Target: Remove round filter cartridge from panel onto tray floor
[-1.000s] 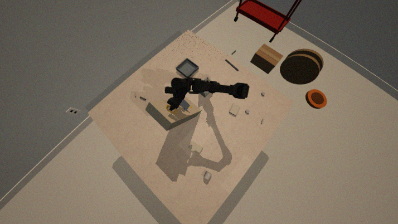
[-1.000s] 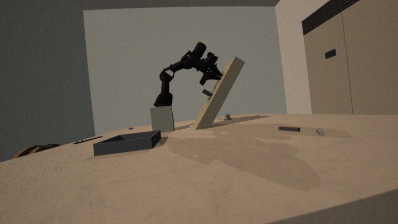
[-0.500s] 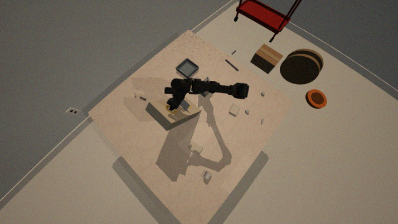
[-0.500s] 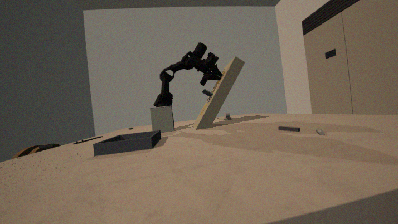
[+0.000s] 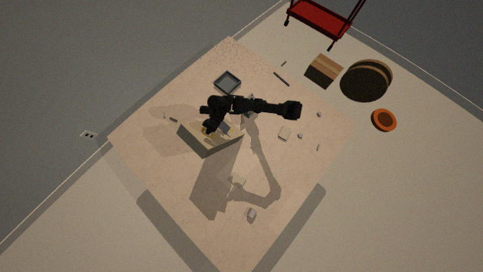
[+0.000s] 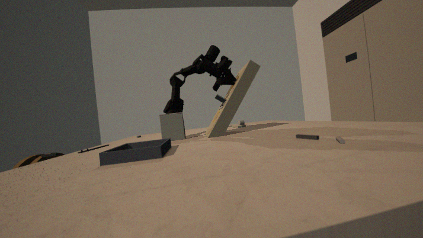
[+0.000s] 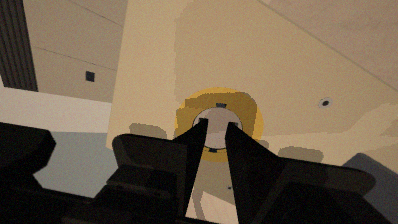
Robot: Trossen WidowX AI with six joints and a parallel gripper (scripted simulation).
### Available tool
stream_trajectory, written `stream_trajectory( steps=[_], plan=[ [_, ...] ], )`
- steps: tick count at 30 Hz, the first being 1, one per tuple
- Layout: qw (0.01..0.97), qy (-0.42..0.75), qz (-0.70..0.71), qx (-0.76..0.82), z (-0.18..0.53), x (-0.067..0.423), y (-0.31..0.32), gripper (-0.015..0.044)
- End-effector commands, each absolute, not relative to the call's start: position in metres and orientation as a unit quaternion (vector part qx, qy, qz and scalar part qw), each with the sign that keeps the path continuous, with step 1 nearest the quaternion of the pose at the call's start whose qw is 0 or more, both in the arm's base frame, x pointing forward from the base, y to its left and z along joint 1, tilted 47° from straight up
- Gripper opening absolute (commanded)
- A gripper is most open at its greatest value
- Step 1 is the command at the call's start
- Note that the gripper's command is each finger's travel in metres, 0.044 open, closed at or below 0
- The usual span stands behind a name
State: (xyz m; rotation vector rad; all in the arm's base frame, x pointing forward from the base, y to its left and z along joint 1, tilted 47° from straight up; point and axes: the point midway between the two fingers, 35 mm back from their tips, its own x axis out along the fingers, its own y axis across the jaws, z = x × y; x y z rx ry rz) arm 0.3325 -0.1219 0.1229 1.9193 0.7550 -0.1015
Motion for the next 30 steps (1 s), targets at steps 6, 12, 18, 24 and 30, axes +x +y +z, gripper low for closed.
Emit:
stream_trajectory(
  steps=[6,12,18,24,30],
  plan=[
    [0.591,0.319,-0.014,0.741,0.1214,0.3357,-0.1194,0.0],
    [0.664,0.319,0.019,0.676,0.1209,0.3365,-0.1188,0.0],
    [0.731,0.315,0.052,0.603,0.1207,0.3368,-0.1185,0.0],
    [0.79,0.308,0.084,0.524,0.1206,0.337,-0.1184,0.0],
    [0.84,0.298,0.116,0.438,0.1206,0.337,-0.1184,0.0]
  ],
)
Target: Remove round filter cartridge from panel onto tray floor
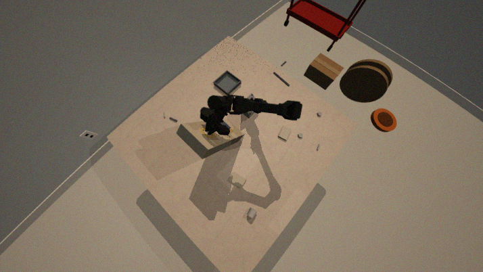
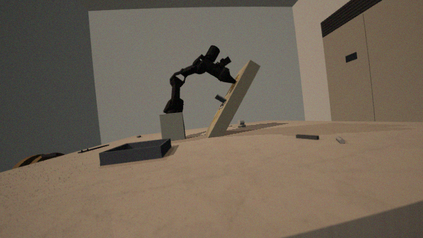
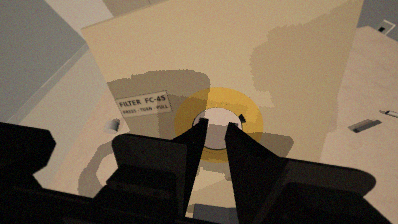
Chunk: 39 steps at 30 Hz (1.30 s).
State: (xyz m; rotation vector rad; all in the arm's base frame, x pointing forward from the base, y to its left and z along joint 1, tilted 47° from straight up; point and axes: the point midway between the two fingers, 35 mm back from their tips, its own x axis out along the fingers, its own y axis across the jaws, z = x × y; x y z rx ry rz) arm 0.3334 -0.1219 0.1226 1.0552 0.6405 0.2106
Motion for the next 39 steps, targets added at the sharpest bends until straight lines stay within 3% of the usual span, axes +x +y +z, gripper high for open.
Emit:
stream_trajectory(
  steps=[1,21,39],
  plan=[
    [0.848,0.296,0.121,0.424,0.121,0.337,-0.118,0.0],
    [0.94,0.238,0.213,0.116,0.121,0.336,-0.119,0.0],
    [0.932,0.257,0.201,0.159,0.138,0.293,-0.147,0.0]
  ],
)
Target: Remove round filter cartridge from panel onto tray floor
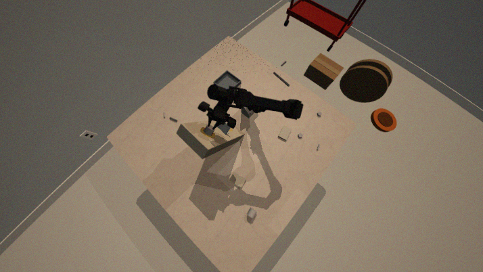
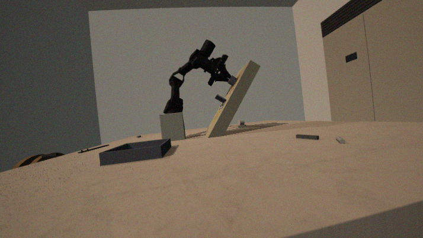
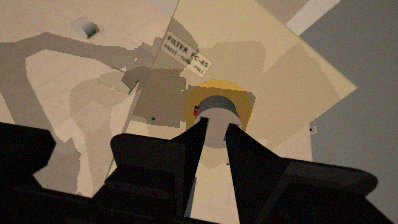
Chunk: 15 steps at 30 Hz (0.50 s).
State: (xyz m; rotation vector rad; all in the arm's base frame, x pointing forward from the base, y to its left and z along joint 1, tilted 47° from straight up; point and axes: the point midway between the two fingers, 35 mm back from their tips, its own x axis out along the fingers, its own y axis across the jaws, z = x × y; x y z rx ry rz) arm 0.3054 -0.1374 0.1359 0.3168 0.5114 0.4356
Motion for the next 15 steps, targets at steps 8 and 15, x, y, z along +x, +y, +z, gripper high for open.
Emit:
stream_trajectory(
  steps=[8,15],
  plan=[
    [0.931,0.253,0.198,0.172,0.15,0.275,-0.154,0.0],
    [0.931,0.253,0.198,0.173,0.141,0.268,-0.146,0.0]
  ],
)
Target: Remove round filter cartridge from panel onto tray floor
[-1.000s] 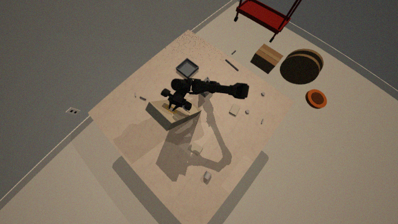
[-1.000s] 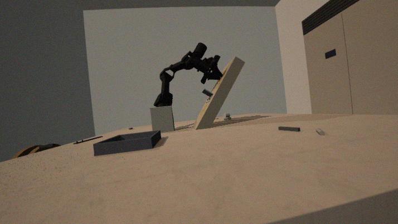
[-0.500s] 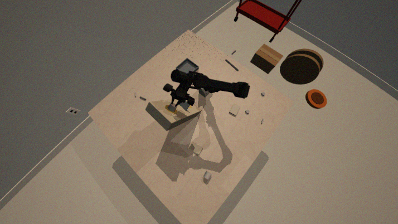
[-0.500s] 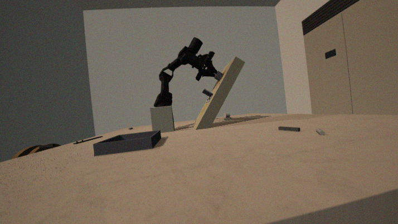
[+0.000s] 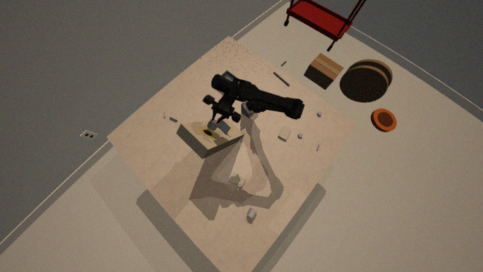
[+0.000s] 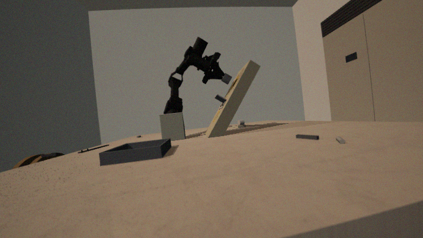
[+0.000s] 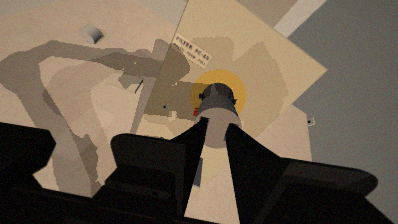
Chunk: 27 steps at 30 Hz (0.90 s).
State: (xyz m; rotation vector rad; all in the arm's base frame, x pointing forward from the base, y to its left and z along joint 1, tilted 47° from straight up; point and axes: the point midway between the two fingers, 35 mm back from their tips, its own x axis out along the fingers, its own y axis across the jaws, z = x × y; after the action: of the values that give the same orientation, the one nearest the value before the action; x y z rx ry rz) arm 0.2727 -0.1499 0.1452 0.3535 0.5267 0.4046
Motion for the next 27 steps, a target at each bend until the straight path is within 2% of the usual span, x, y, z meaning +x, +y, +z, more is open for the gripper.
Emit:
stream_trajectory(
  steps=[1,19,23,27],
  plan=[
    [0.931,0.253,0.198,0.173,0.139,0.266,-0.144,0.0],
    [0.931,0.254,0.198,0.173,0.104,0.236,-0.106,0.0],
    [0.929,0.259,0.198,0.176,0.107,0.24,-0.111,0.01],
    [0.929,0.259,0.198,0.176,0.107,0.24,-0.111,0.01]
  ],
)
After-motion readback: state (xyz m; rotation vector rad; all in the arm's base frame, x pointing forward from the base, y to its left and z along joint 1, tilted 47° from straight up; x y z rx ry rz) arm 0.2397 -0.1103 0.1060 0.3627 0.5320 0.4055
